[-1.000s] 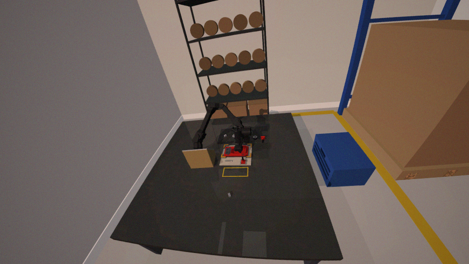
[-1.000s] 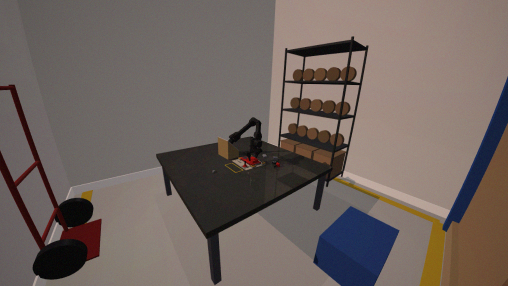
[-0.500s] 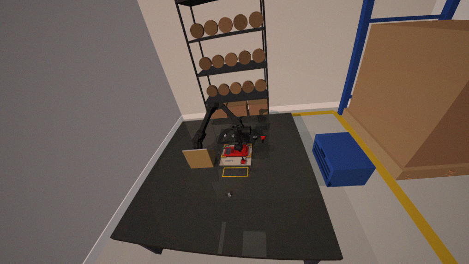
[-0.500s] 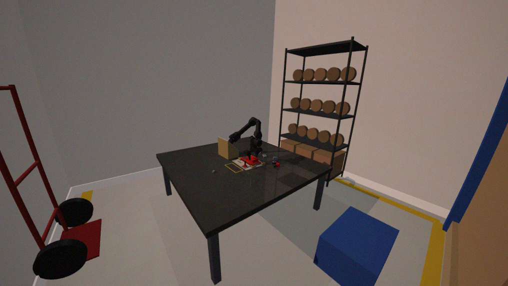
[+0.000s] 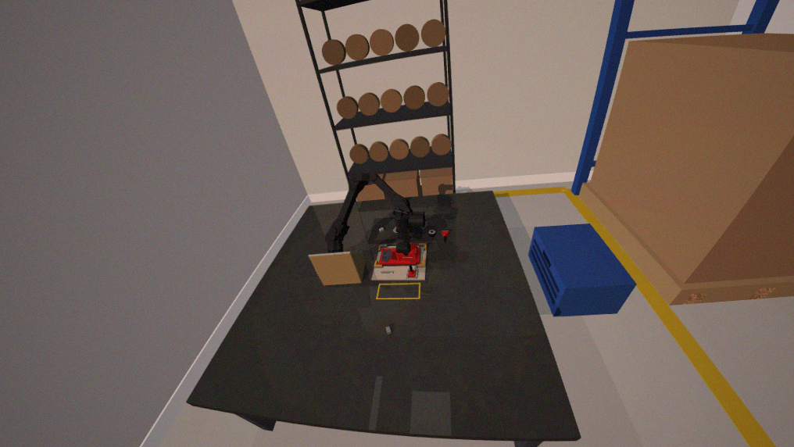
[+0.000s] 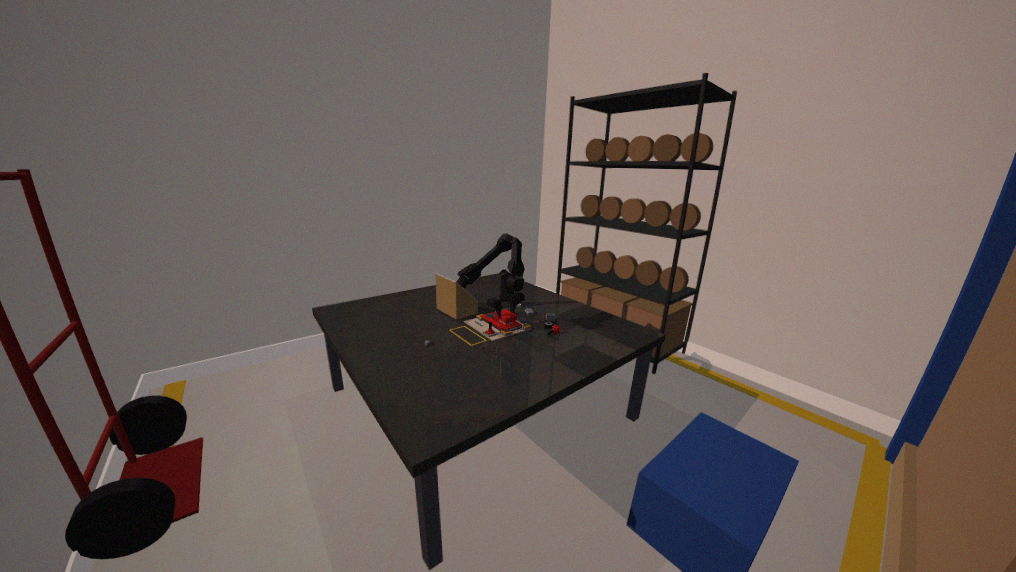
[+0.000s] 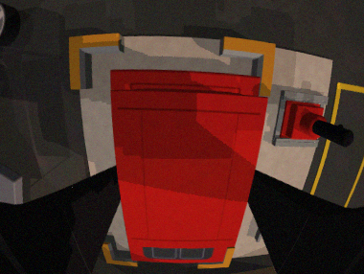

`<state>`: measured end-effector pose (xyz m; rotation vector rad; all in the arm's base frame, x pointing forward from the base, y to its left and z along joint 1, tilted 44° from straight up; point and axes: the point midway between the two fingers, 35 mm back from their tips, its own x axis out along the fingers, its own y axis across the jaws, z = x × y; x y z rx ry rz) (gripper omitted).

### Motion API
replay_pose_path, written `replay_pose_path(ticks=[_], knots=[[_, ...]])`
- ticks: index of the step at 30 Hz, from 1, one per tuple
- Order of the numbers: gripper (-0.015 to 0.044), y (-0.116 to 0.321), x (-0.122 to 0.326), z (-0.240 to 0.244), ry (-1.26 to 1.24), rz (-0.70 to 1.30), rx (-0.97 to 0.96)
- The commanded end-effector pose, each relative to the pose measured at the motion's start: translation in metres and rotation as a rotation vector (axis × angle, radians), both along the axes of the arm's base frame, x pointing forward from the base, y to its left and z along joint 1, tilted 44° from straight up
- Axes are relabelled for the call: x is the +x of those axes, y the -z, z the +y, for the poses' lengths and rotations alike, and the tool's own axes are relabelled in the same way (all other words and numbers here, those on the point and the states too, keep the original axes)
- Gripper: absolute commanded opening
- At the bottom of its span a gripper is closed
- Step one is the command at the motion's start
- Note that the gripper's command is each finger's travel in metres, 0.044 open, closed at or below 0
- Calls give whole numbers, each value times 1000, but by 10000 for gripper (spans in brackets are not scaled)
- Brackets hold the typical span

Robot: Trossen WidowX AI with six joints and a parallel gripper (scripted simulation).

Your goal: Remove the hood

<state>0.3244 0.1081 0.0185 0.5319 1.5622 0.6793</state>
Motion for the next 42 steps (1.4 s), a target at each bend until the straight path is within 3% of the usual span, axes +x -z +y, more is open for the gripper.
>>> replay_pose_path(ticks=[1, 15, 29, 42], knots=[[0, -2, 0, -2, -4, -2, -4], [0, -37, 5, -36, -3, -2, -5], [0, 29, 14, -104, 7, -5, -27], [0, 91, -6, -176, -2, -4, -19]])
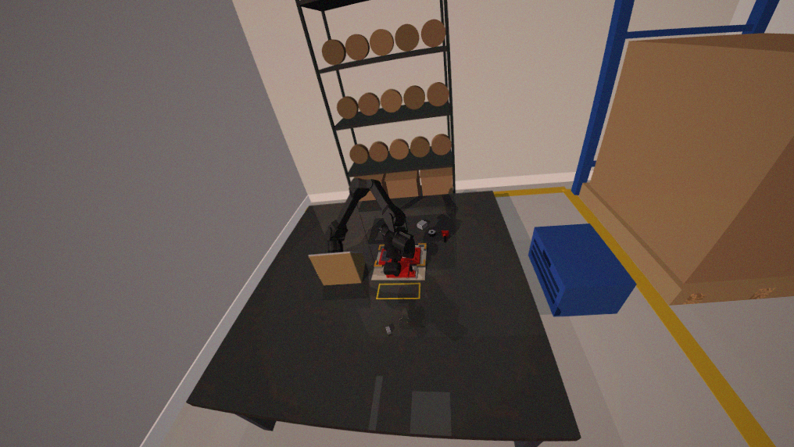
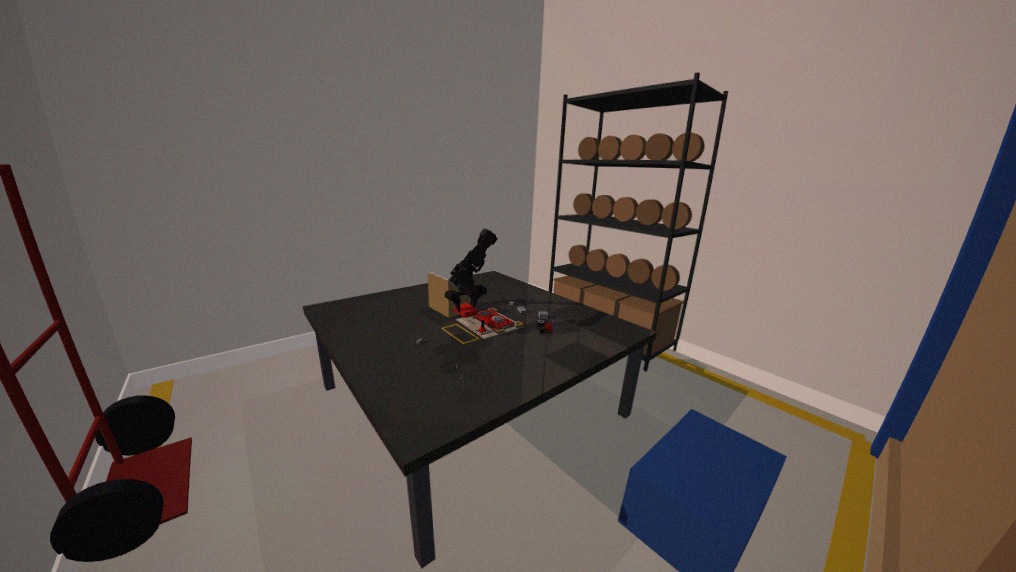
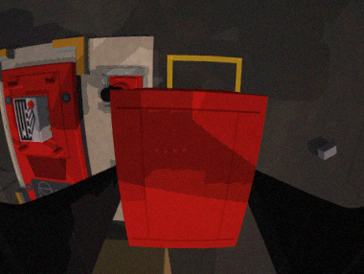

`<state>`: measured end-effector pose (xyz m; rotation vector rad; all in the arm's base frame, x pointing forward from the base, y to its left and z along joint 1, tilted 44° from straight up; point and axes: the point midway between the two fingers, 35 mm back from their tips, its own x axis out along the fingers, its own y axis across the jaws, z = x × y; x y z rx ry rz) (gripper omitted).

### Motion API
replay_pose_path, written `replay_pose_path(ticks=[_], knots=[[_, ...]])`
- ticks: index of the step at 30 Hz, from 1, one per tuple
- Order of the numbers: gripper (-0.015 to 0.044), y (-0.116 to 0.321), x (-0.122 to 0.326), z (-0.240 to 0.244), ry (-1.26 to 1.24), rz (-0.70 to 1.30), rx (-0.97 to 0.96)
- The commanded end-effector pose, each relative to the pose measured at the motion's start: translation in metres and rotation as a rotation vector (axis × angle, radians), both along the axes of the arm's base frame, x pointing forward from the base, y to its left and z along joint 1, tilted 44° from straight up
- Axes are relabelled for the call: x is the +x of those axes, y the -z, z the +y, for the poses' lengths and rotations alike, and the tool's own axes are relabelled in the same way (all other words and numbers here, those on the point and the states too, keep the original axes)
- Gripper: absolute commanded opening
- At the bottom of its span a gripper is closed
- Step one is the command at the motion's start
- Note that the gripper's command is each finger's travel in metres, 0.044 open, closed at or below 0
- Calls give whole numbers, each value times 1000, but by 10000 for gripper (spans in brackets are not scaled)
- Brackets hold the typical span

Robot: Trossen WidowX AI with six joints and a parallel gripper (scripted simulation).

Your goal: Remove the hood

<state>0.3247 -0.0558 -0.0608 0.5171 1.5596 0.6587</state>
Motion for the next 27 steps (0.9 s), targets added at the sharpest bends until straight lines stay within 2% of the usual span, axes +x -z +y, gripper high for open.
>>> replay_pose_path(ticks=[1, 27], knots=[[0, 16, -8, -16, -8, 3, 5], [0, 34, -11, -6, -8, 2, 6]])
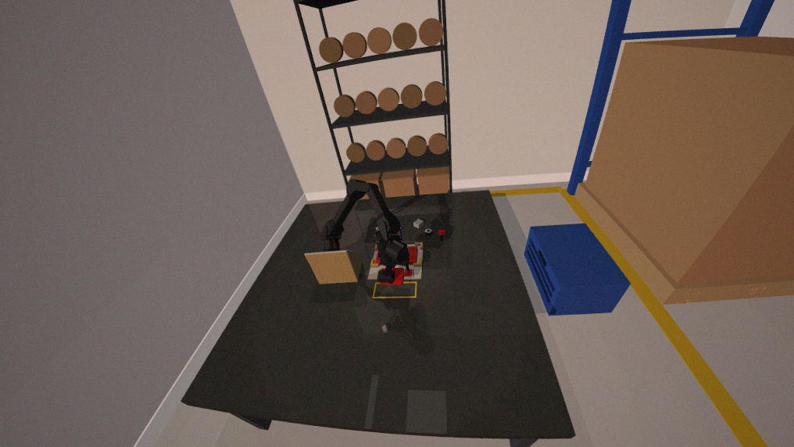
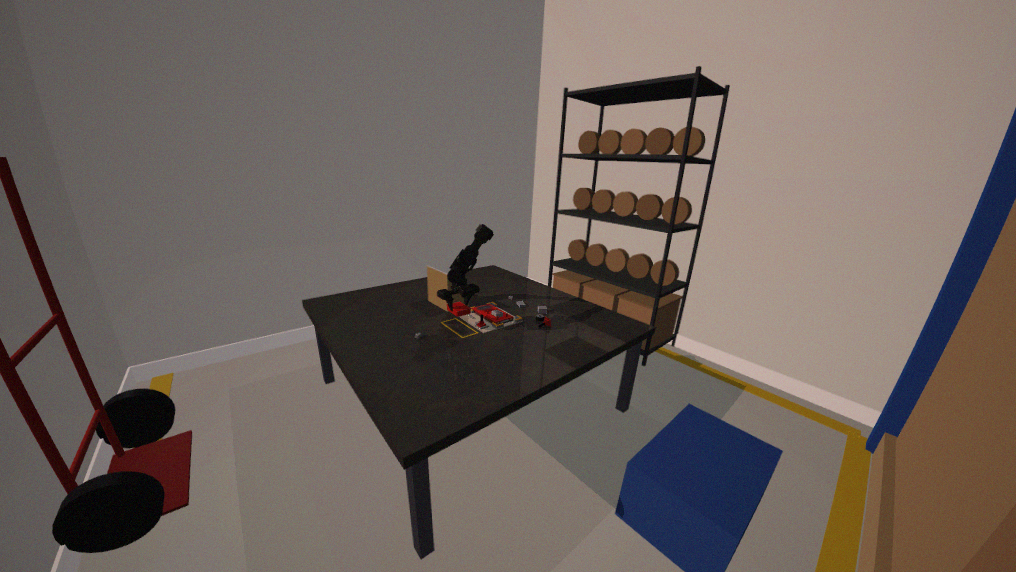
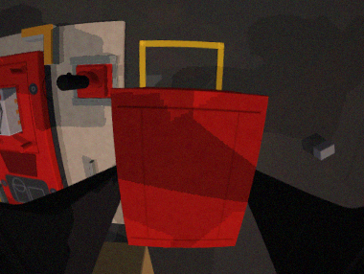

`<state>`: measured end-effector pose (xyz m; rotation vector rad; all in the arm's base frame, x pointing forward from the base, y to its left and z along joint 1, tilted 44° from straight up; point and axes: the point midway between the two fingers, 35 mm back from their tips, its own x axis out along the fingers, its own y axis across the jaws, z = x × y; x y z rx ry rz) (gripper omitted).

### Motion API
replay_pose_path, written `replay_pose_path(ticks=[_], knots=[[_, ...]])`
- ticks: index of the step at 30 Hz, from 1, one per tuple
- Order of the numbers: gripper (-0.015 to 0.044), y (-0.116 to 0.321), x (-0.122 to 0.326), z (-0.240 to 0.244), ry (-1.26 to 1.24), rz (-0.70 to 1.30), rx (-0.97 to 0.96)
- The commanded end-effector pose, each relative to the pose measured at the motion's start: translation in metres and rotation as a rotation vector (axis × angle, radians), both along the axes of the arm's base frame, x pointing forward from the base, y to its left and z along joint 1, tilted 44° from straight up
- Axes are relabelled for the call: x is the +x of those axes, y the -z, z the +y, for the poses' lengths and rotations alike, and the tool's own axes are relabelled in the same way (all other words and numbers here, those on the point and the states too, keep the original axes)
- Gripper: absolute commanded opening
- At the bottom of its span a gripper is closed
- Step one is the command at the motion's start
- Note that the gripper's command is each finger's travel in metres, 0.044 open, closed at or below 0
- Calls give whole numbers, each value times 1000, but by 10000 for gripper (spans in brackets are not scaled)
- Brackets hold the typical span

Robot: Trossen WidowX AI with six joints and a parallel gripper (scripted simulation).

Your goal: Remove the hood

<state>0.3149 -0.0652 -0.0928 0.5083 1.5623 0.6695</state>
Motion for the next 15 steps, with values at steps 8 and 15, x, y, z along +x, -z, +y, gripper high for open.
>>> replay_pose_path(ticks=[8, 15], knots=[[0, 8, -1, 8, 4, 4, 4], [0, 13, -2, 13, 4, 4, 5]])
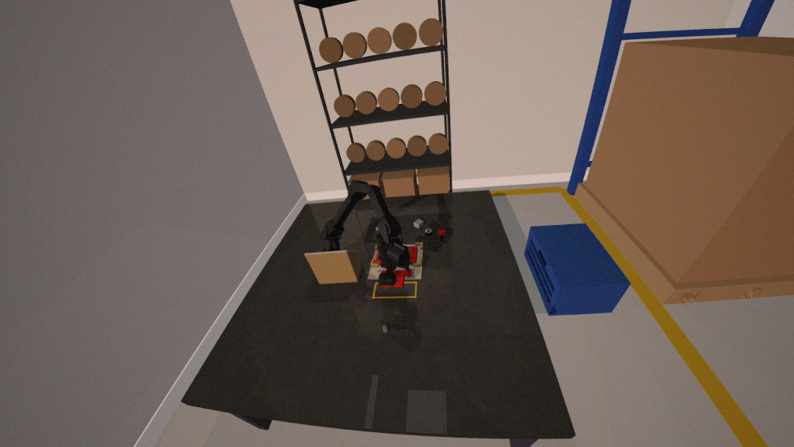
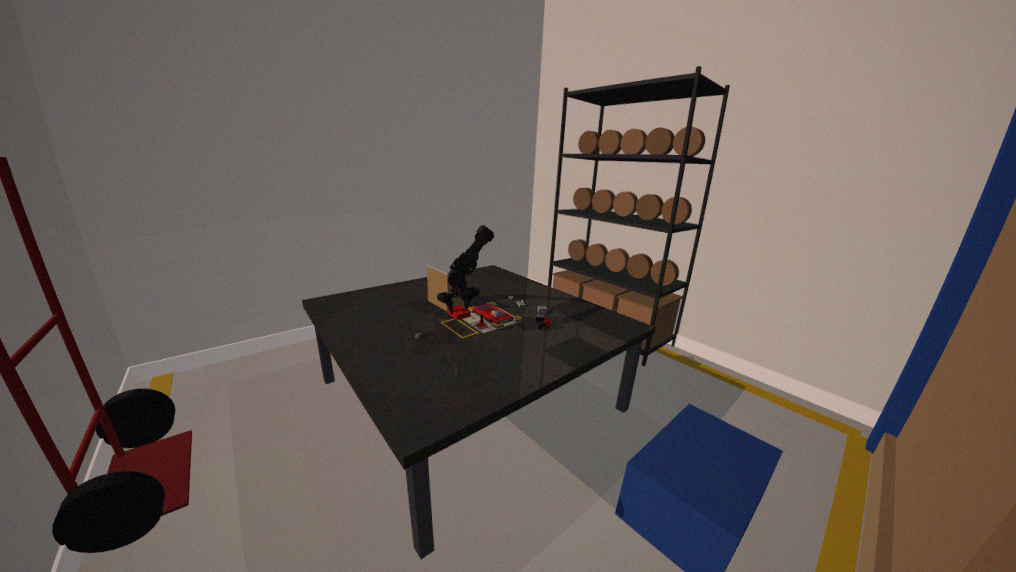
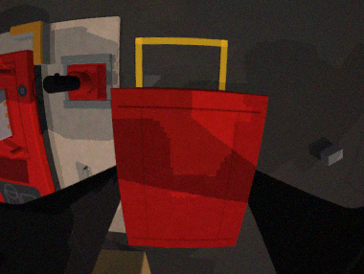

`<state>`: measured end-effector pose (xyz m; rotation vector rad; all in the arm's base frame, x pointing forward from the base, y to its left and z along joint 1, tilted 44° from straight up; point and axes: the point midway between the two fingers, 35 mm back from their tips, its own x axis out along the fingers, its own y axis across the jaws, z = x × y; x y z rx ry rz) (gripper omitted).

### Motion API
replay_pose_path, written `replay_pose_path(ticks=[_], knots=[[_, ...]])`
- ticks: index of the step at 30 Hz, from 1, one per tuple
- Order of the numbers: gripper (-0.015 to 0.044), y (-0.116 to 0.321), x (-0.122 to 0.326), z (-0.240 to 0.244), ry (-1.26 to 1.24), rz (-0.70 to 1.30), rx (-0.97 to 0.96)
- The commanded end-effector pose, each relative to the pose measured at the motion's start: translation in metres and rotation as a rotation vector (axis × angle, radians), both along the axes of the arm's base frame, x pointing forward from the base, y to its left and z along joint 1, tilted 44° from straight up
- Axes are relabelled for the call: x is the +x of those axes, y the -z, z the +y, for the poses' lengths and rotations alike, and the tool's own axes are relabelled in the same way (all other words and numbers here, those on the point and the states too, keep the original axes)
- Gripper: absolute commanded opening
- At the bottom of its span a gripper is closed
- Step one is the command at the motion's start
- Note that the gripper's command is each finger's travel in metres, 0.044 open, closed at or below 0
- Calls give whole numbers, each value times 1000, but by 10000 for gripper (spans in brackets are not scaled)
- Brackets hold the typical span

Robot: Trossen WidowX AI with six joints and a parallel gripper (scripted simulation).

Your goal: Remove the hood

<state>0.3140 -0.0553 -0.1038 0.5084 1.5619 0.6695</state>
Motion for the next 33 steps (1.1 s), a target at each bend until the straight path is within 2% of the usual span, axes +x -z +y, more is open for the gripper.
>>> replay_pose_path(ticks=[1, 33], knots=[[0, 3, -1, 4, 4, 4, 4], [0, 25, -6, 25, 4, 4, 7]])
